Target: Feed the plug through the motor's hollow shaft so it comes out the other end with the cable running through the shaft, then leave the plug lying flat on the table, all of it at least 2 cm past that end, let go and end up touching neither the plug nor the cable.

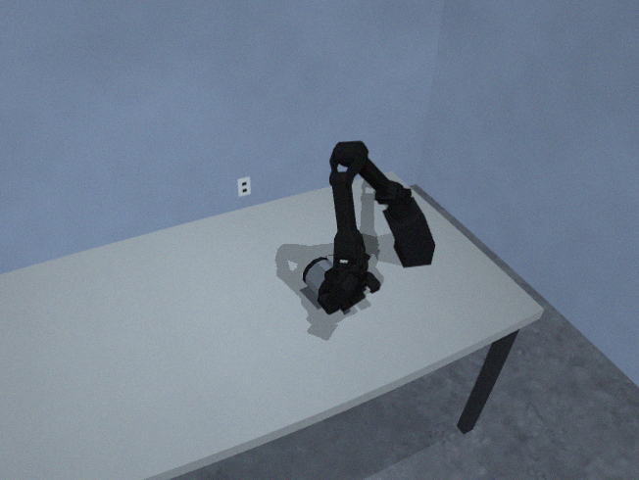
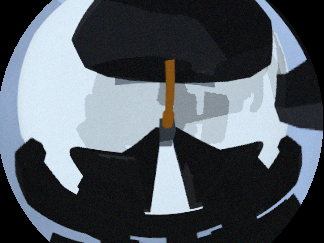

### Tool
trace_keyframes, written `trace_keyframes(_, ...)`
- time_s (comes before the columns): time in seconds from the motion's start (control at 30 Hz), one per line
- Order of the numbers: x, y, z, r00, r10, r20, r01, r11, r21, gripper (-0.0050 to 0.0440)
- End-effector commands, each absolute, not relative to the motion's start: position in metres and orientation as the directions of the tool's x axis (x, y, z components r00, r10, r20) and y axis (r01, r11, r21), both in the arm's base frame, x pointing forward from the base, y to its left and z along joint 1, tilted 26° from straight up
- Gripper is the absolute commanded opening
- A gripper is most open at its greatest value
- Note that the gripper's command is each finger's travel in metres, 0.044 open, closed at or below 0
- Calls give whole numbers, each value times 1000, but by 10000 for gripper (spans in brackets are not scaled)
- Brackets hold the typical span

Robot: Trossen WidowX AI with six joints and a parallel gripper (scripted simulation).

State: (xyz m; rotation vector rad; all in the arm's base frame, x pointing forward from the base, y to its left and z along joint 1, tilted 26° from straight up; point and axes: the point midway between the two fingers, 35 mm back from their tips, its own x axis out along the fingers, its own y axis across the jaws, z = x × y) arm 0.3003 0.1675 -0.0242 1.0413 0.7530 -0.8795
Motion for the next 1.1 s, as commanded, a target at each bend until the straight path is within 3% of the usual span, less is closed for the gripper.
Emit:
trace_keyframes(0.0, 300, 177, -26, 457, -246, -855, 882, 246, 401, 0)
trace_keyframes(0.5, 295, 195, -31, 452, -243, -858, 884, 248, 396, 0)
trace_keyframes(0.73, 295, 195, -30, 451, -243, -859, 885, 247, 395, 160)
trace_keyframes(0.93, 296, 194, -32, 454, -246, -856, 883, 248, 398, 160)
trace_keyframes(1.0, 295, 195, -30, 452, -242, -859, 884, 246, 397, 112)
trace_keyframes(1.07, 295, 195, -30, 452, -242, -859, 884, 246, 397, 112)
